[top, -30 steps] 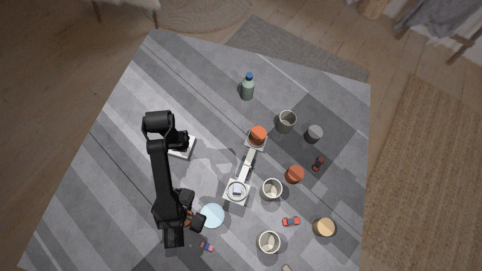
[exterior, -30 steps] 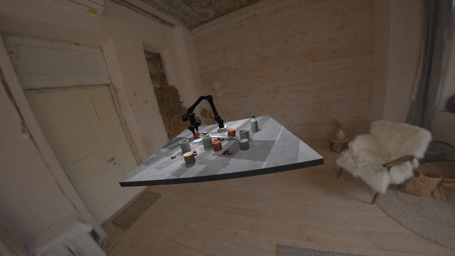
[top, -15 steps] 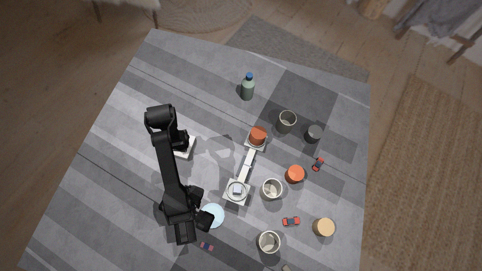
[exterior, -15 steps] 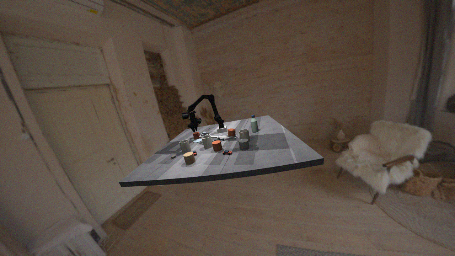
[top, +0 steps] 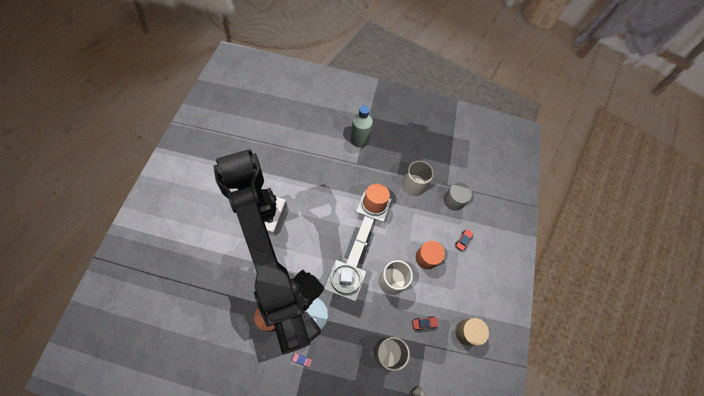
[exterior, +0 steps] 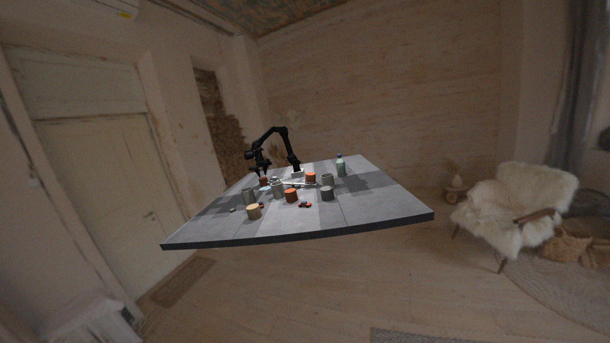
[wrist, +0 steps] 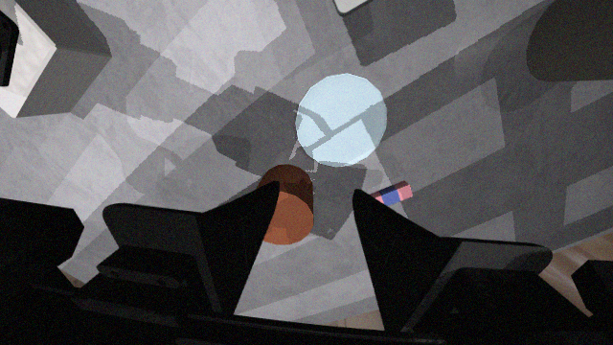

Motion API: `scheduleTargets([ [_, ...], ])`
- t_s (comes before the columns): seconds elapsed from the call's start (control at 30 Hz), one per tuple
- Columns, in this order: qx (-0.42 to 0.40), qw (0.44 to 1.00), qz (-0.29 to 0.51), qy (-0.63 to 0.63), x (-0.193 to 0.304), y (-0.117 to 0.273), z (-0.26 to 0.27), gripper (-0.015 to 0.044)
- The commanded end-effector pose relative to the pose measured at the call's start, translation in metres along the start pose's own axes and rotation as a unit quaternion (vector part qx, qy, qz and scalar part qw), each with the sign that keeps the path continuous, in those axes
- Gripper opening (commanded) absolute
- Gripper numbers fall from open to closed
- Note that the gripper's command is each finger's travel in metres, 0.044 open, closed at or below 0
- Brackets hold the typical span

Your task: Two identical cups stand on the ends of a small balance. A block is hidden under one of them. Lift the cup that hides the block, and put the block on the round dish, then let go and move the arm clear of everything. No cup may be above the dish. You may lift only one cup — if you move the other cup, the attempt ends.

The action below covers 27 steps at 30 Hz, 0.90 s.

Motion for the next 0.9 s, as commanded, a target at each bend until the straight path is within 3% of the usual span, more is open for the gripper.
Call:
scheduleTargets([
  [0.0, 0.006, 0.999, 0.003, -0.052, -0.006, 0.004, -0.005, 0.026],
  [0.43, 0.008, 0.964, -0.004, -0.266, -0.038, 0.013, -0.016, 0.026],
  [0.87, 0.004, 0.883, -0.01, -0.47, -0.07, 0.021, -0.022, 0.026],
])
Point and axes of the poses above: the point midway between the two fingers, 35 mm back from their tips, its own y axis back along the fingers, its own z axis across the jaws, x = y × z, the point moved 1 cm from there along y, back along the fingers, and after that the axes turned 2 degrees about -y, right-handed, at the moved point
